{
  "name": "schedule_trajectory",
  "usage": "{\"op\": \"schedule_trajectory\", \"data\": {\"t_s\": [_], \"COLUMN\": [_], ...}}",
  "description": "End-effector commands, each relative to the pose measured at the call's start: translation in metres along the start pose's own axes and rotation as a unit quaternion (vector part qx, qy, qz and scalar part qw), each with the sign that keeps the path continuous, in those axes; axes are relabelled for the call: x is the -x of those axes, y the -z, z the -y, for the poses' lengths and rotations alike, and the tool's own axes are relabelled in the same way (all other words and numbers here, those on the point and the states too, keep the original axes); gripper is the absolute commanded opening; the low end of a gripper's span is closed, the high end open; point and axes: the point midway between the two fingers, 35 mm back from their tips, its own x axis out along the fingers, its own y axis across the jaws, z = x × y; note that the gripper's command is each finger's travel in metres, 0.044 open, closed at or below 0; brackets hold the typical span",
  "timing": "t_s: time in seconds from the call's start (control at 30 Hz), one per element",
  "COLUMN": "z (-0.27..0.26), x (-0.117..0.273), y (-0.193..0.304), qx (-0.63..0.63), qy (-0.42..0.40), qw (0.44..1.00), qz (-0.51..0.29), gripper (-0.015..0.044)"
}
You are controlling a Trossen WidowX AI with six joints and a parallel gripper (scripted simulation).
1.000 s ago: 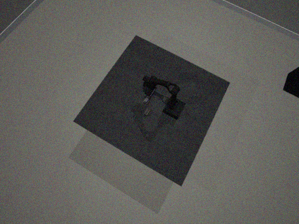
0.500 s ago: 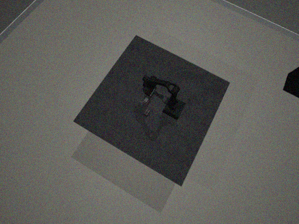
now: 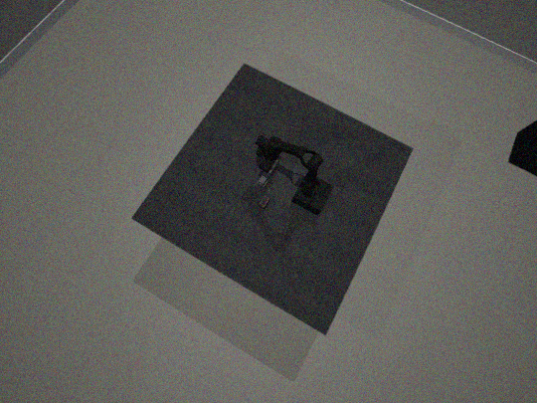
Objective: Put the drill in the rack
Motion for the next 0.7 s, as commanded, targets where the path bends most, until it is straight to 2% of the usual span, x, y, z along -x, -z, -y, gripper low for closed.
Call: {"op": "schedule_trajectory", "data": {"t_s": [0.0,0.67], "z": [-0.0008,-0.0010], "x": [-0.0107,-0.0175], "y": [0.0060,0.0095], "qx": [0.000,0.000], "qy": [0.000,0.000], "qw": [1.000,1.000], "qz": [-0.013,-0.013], "gripper": [0.0000,0.0000]}}
